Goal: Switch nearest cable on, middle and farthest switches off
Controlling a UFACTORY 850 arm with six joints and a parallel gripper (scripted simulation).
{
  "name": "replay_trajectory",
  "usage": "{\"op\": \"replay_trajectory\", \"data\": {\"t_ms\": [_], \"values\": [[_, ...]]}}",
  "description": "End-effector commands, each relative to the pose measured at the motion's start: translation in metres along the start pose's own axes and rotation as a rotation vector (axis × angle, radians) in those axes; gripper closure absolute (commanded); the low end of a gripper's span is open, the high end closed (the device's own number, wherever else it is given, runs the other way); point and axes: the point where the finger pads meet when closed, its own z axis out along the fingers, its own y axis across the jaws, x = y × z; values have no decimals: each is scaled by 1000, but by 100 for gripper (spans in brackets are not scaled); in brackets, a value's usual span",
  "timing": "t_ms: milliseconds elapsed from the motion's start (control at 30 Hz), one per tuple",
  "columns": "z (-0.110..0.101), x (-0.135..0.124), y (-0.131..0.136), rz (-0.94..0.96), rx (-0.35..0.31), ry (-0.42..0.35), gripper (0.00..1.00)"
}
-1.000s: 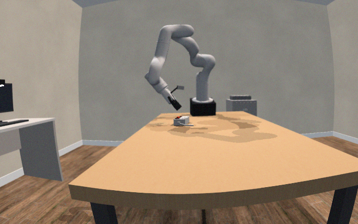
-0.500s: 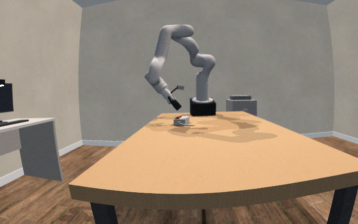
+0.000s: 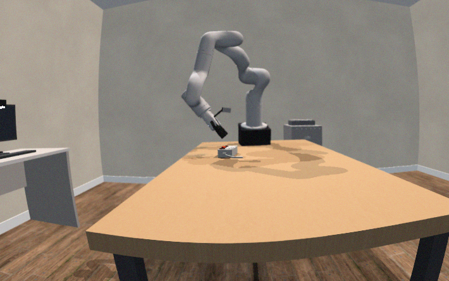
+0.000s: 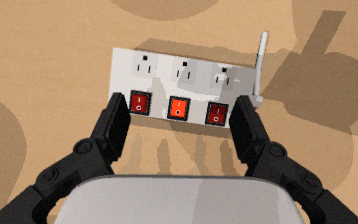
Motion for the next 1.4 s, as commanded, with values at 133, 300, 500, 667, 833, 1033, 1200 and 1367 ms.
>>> {"op": "replay_trajectory", "data": {"t_ms": [133, 300, 500, 667, 833, 1033, 1200, 1367], "values": [[-1, 0, 1, -1, -1, -1, 0], [-1, 0, 1, -1, -1, -1, 0], [0, 7, -4, -126, 47, -59, 0], [-2, 24, -11, -434, 163, -182, 0], [-9, 39, -9, -700, 259, -271, 0], [-13, 47, -6, -911, 333, -342, 0], [-20, 64, 4, -1247, 445, -446, 0], [-26, 80, 14, -1514, 530, -525, 0]]}}
